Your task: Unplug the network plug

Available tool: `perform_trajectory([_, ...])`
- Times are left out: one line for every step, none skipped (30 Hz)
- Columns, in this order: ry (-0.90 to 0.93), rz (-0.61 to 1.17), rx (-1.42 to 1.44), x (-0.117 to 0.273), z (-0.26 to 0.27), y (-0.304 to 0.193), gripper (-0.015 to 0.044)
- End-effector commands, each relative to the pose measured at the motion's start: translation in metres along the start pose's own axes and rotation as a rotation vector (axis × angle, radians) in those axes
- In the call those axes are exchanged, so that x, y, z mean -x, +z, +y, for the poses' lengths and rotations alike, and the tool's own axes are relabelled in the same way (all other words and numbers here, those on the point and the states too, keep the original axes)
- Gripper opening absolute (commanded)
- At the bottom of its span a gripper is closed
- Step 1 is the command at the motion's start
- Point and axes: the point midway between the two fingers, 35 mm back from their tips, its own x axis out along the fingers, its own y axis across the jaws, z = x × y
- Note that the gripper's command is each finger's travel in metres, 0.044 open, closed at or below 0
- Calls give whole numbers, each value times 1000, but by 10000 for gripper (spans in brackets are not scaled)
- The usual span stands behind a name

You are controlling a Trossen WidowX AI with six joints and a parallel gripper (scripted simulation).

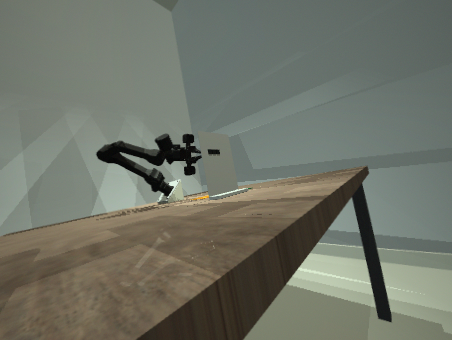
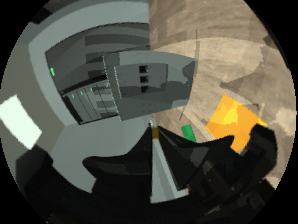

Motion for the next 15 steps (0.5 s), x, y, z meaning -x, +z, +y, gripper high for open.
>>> perform_trajectory([-101, 10, -44, -5, -12, -10, 0])
perform_trajectory([-128, 11, -52, -6, -16, -12, 0])
perform_trajectory([-156, 12, -60, -7, -20, -15, 0])
perform_trajectory([-183, 11, -68, -7, -24, -17, 0])
perform_trajectory([-210, 10, -74, -8, -28, -19, 0])
perform_trajectory([-236, 8, -80, -8, -32, -21, 0])
perform_trajectory([-262, 5, -86, -8, -35, -23, 0])
perform_trajectory([-288, 1, -91, -8, -39, -25, 0])
perform_trajectory([-314, -3, -95, -8, -43, -27, 0])
perform_trajectory([-339, -8, -99, -8, -46, -28, 0])
perform_trajectory([-364, -14, -102, -8, -50, -30, 0])
perform_trajectory([-388, -21, -104, -7, -53, -31, 0])
perform_trajectory([-412, -28, -106, -7, -57, -33, 0])
perform_trajectory([-435, -36, -107, -6, -60, -34, 0])
perform_trajectory([-458, -44, -108, -5, -63, -35, 0])
